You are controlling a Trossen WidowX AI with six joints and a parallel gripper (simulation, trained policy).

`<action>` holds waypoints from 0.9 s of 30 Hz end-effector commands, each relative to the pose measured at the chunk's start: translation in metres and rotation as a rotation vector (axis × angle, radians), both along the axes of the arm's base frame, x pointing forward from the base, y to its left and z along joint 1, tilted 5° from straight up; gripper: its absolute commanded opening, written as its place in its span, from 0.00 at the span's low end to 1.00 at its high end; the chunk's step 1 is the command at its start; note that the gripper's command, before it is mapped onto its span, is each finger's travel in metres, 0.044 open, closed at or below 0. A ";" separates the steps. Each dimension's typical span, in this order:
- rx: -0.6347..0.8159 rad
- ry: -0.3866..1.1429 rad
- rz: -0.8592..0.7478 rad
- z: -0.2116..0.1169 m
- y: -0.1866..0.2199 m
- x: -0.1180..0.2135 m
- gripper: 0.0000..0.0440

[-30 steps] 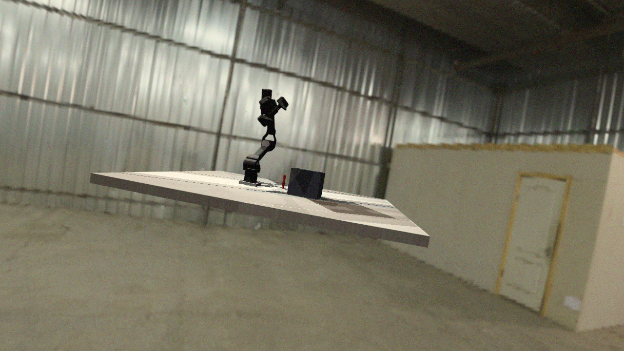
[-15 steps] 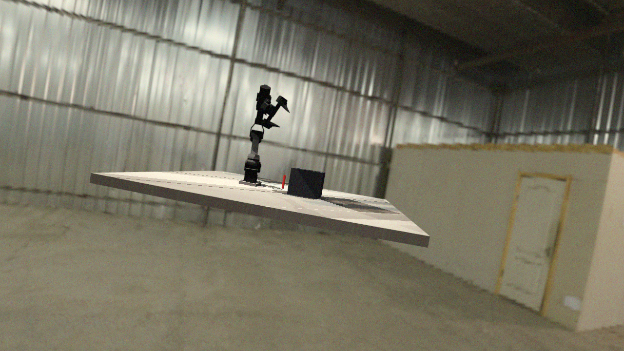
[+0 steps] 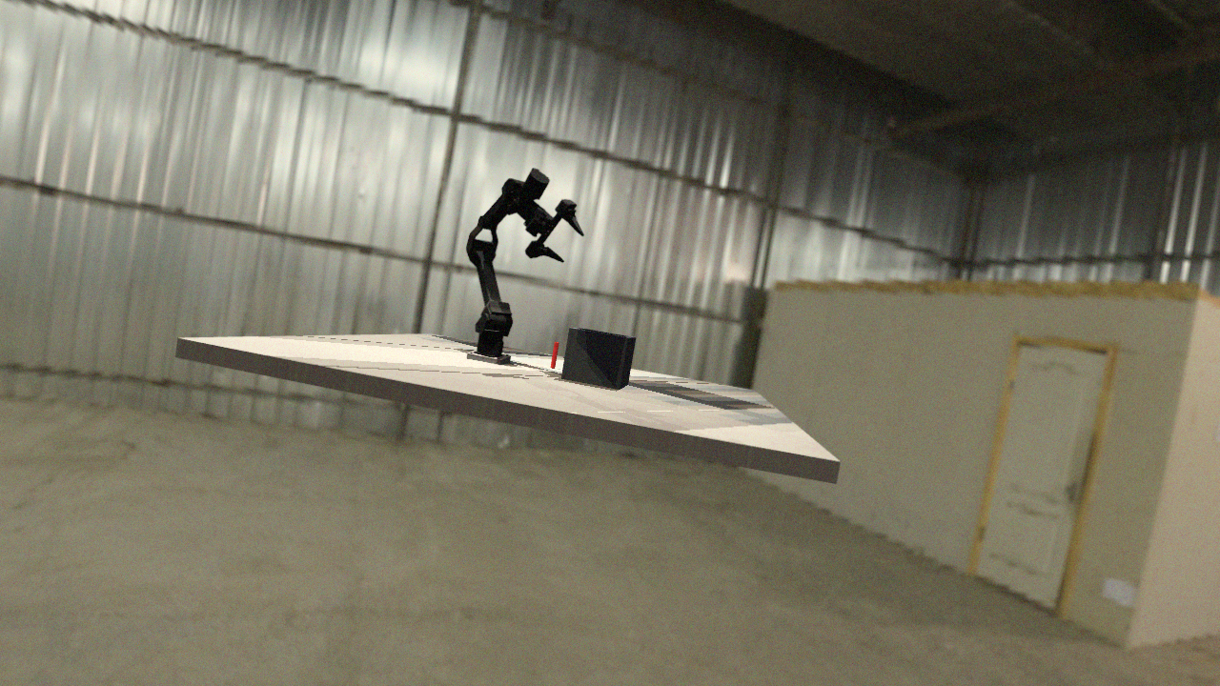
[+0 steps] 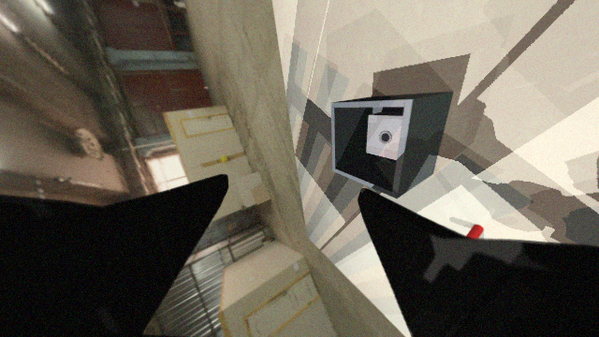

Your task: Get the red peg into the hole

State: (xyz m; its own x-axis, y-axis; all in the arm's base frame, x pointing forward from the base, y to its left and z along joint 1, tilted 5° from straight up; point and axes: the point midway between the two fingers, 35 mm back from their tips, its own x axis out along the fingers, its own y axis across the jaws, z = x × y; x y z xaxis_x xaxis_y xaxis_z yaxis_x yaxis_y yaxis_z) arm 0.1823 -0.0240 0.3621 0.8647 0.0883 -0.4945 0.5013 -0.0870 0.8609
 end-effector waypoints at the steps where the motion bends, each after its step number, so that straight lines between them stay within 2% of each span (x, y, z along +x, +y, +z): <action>1: 0.062 0.051 0.041 -0.010 0.007 0.011 1.00; 14: 0.216 0.257 0.199 -0.045 0.052 0.034 1.00; 27: 0.281 0.517 0.320 -0.090 0.102 0.032 1.00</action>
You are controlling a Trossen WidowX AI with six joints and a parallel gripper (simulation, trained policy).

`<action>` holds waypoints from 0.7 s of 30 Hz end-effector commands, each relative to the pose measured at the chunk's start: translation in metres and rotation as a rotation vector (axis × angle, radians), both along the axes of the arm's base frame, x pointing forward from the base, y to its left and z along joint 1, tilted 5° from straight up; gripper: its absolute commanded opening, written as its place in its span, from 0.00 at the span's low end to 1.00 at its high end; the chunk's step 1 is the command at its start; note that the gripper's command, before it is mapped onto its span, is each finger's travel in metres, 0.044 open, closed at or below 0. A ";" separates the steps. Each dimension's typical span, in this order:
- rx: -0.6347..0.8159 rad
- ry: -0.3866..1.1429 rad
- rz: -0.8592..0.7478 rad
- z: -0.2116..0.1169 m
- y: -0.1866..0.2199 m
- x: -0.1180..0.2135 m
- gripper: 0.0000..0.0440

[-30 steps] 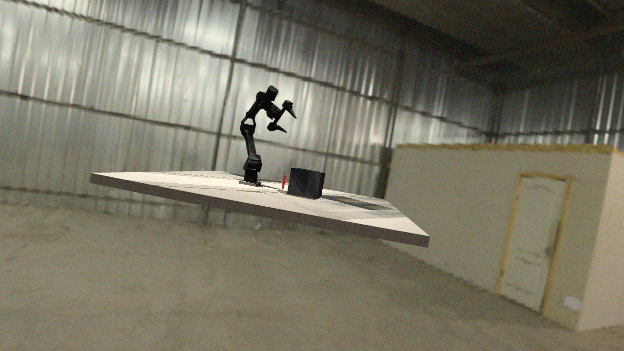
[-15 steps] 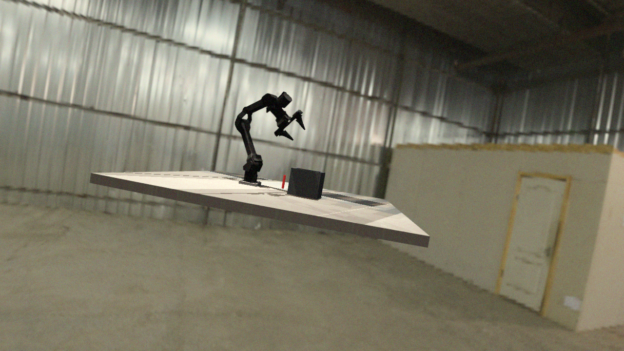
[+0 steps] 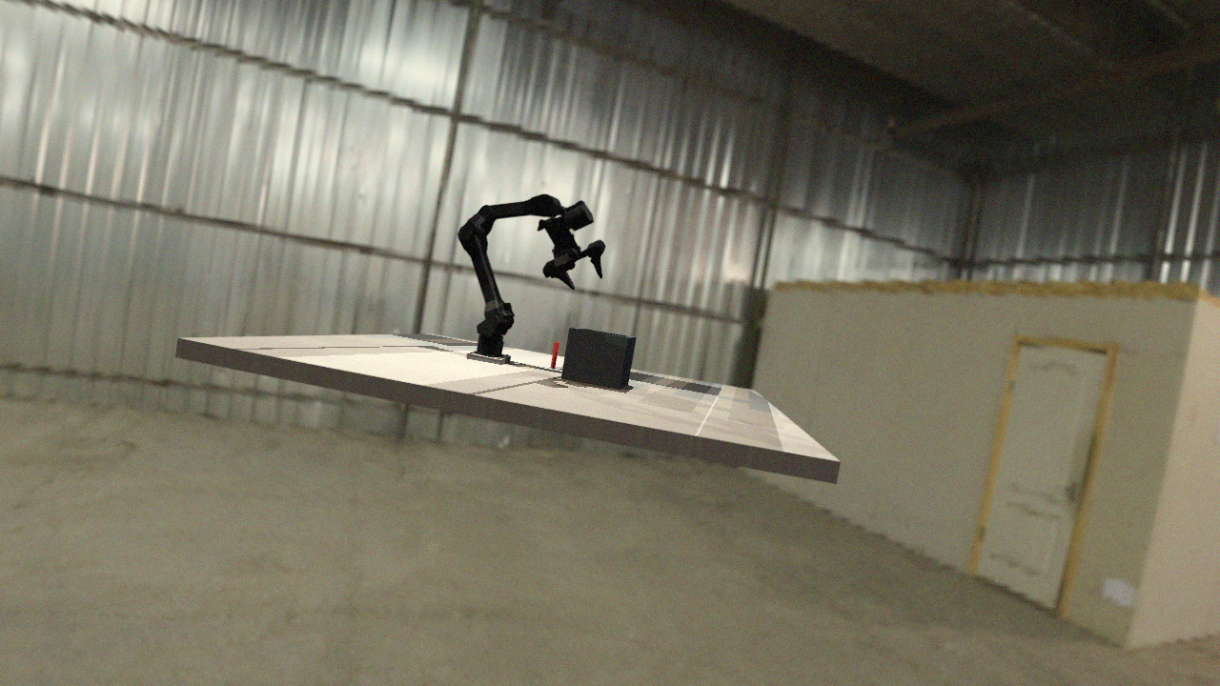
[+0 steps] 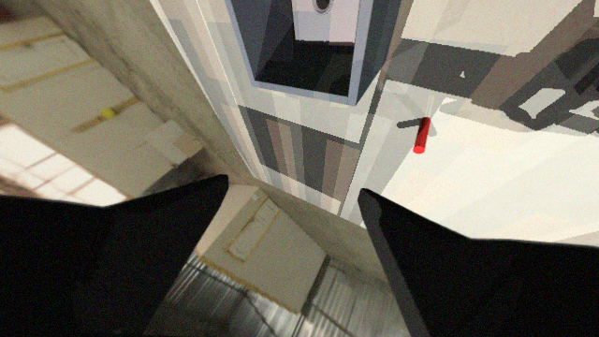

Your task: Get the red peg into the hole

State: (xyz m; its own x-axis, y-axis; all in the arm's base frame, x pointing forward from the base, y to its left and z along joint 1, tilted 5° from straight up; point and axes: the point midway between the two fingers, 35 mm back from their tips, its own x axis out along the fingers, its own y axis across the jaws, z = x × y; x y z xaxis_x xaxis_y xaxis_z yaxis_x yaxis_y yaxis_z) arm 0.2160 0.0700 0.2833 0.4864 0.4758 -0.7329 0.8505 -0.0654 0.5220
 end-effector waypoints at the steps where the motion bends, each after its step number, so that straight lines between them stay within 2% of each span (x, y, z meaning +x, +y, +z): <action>1: 0.003 0.082 0.029 -0.015 0.012 -0.003 1.00; 10: -0.029 0.268 0.117 -0.052 0.041 -0.020 1.00; 21: -0.136 0.453 0.205 -0.096 0.064 -0.047 1.00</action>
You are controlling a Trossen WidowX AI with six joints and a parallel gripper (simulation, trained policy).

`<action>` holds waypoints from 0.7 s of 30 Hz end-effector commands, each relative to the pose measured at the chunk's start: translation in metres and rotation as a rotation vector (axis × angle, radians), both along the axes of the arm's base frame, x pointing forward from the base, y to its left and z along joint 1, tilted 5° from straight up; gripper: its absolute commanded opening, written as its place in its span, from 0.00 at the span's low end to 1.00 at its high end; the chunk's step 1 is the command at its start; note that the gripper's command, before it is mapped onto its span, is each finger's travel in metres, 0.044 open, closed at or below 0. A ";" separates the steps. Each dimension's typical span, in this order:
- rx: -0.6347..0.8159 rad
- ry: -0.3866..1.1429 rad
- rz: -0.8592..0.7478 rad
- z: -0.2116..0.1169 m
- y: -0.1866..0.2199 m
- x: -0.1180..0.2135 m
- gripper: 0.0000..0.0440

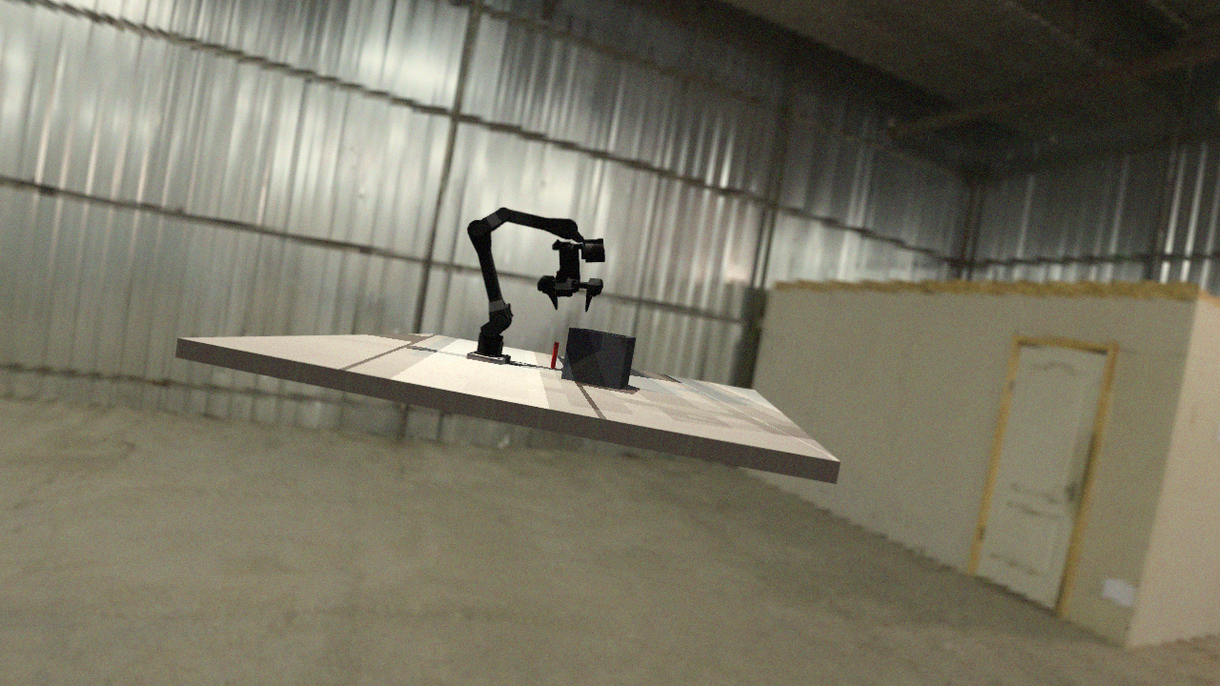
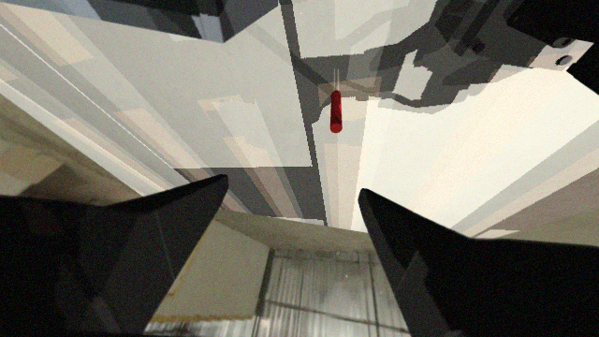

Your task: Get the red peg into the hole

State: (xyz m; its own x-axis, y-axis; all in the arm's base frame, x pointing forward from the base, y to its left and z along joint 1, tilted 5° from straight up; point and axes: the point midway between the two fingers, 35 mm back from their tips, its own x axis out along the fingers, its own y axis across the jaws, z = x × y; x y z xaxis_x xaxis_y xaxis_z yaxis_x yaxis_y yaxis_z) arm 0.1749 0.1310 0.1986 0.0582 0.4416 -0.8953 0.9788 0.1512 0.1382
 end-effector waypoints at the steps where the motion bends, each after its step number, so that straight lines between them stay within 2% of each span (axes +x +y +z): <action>1: -0.043 0.056 0.023 -0.015 0.005 -0.009 1.00; 12: -0.156 0.132 0.110 -0.053 0.012 -0.029 1.00; 21: -0.186 0.181 0.152 -0.085 0.014 -0.037 1.00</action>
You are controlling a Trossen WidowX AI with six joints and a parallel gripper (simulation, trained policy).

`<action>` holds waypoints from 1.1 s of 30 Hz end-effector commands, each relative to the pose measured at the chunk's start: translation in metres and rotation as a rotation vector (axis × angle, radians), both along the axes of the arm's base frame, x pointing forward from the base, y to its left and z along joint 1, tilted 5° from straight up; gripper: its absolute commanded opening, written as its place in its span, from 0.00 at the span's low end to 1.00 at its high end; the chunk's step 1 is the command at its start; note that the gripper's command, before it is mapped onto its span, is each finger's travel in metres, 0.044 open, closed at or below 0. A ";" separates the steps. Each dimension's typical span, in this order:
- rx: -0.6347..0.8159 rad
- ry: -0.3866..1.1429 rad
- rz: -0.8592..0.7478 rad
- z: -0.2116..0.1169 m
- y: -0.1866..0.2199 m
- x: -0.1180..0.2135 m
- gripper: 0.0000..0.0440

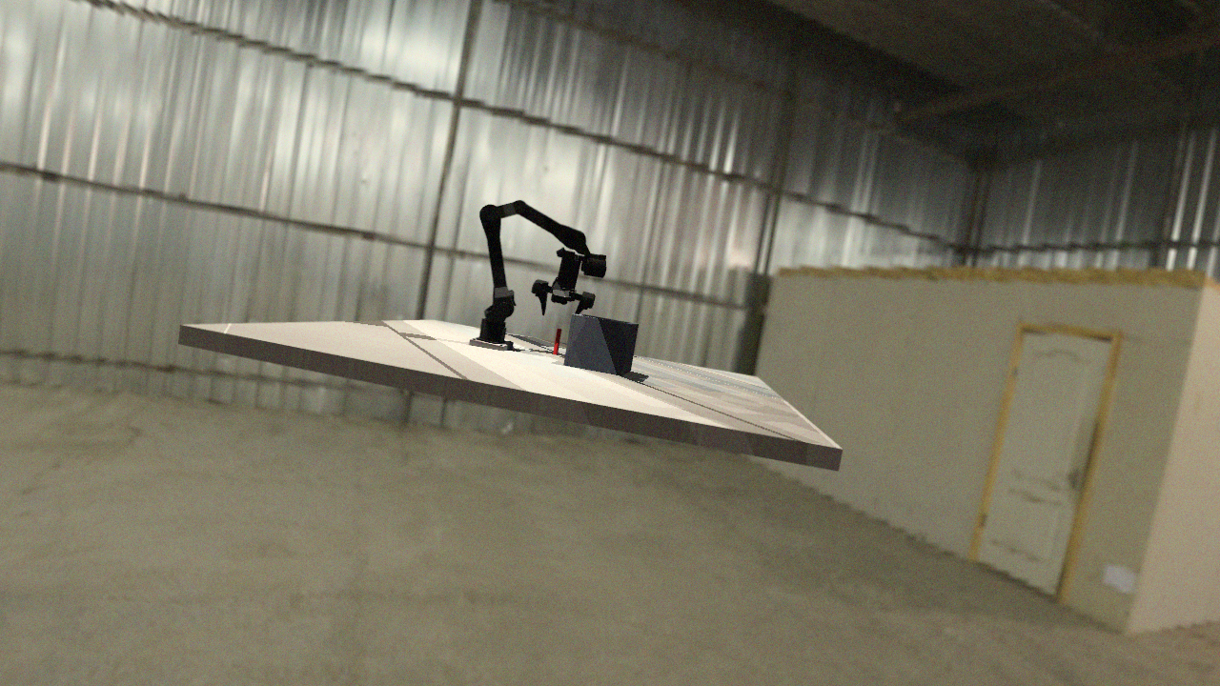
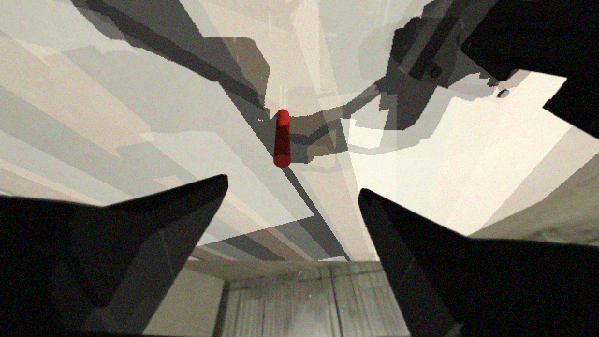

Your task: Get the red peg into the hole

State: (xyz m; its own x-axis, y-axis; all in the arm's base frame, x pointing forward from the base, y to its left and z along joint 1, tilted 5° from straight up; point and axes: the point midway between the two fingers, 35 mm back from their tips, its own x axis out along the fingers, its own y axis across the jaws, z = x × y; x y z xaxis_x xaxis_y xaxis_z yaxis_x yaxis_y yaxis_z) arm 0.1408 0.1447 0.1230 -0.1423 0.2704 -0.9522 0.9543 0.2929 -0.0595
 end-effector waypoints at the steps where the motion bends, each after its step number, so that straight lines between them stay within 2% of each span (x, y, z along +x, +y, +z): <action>1: -0.010 0.025 0.016 -0.013 0.000 -0.004 1.00; 10: -0.028 0.054 0.036 -0.040 0.000 -0.008 0.99; 15: -0.037 0.053 0.043 -0.052 0.000 -0.008 0.91; 20: -0.032 0.046 0.061 -0.062 0.003 -0.005 0.68; 31: -0.013 0.032 0.121 -0.070 0.011 0.001 0.05; 33: 0.012 0.018 0.121 -0.066 0.014 0.003 0.05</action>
State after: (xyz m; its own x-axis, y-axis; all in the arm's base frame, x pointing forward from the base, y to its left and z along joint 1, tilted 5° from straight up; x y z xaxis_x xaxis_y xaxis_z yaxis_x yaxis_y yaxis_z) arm 0.1408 0.1544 0.0535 -0.2016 0.2390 -0.9499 0.9140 0.3944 -0.0948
